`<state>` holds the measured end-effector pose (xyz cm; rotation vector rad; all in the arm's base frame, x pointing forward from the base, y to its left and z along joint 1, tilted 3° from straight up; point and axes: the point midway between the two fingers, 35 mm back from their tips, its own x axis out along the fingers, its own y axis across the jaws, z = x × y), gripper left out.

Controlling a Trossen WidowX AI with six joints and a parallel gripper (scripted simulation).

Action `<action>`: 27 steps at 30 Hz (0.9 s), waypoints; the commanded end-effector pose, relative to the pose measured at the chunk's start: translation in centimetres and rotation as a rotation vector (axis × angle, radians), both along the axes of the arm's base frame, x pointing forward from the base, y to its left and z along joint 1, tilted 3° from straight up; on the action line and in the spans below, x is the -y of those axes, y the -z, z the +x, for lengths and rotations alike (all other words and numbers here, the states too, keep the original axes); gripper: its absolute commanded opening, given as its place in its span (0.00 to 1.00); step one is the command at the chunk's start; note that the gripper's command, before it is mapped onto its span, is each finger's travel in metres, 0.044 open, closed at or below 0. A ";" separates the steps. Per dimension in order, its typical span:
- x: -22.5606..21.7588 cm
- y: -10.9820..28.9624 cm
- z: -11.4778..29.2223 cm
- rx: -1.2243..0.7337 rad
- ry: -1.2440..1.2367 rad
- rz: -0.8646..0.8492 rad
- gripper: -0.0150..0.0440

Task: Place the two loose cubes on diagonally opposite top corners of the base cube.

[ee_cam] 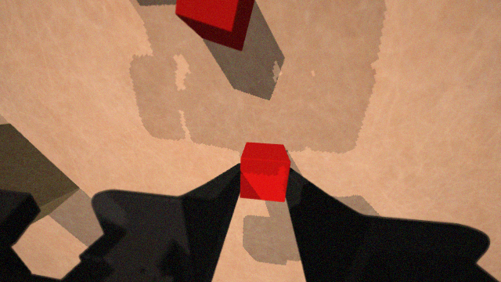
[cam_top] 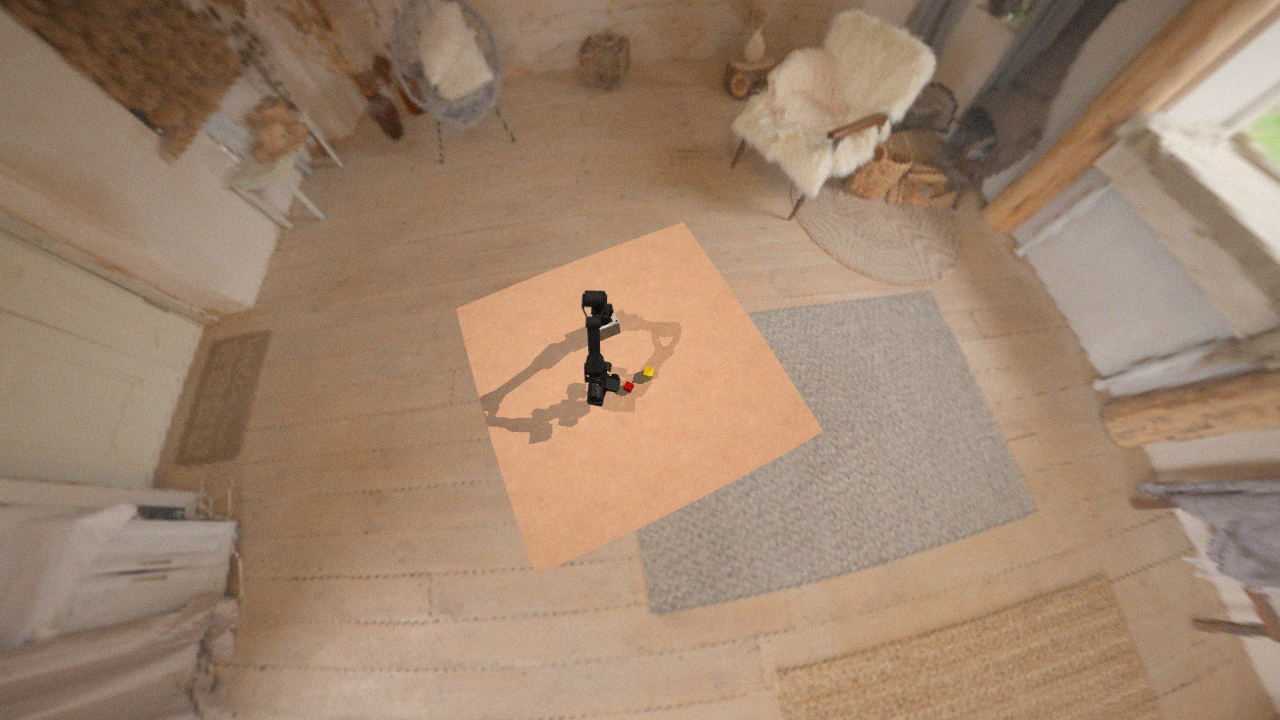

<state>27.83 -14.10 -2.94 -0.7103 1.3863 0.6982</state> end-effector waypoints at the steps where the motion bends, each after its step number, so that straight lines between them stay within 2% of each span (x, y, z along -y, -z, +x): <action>1: 0.2 -1.5 0.4 0.013 0.002 -0.002 0.43; 27: 0.3 -9.8 -0.4 0.013 0.002 -0.002 0.43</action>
